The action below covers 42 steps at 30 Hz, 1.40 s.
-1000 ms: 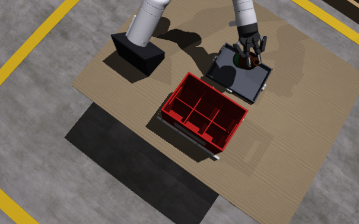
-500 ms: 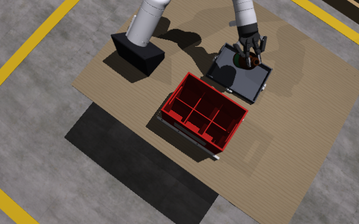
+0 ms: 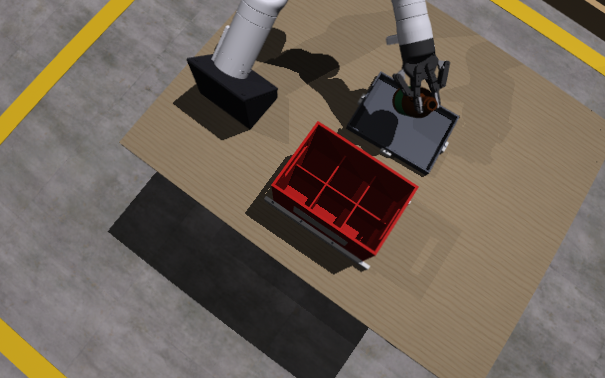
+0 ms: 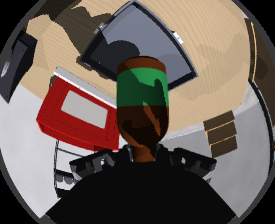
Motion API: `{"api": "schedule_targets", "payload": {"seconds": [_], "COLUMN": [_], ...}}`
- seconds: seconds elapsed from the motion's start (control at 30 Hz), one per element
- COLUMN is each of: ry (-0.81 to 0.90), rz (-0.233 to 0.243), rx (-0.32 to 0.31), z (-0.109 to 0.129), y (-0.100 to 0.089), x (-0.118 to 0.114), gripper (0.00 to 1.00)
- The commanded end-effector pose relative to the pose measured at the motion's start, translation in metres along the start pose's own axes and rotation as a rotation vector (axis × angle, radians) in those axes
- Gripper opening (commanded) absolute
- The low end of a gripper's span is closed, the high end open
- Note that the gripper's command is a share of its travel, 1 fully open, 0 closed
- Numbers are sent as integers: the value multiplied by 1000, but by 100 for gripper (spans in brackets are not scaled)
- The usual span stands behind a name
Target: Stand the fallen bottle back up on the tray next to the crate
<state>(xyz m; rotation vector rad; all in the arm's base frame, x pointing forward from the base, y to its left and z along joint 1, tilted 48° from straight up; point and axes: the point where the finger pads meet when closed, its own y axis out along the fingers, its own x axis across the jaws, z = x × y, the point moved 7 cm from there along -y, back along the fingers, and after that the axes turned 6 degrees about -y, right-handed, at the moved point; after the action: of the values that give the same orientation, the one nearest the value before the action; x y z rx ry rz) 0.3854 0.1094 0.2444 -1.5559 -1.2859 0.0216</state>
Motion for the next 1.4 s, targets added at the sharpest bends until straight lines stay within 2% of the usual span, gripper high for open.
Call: {"api": "schedule_targets", "payload": {"seconds": [0.0,0.57,1.37], "ry": [1,6,2], "rz": [0,4,18], "rx": [-1,-23,-162], "z": [-1,4,12], "y": [0,2,2], "x": [0,0,1], "gripper": [0,0,0]}}
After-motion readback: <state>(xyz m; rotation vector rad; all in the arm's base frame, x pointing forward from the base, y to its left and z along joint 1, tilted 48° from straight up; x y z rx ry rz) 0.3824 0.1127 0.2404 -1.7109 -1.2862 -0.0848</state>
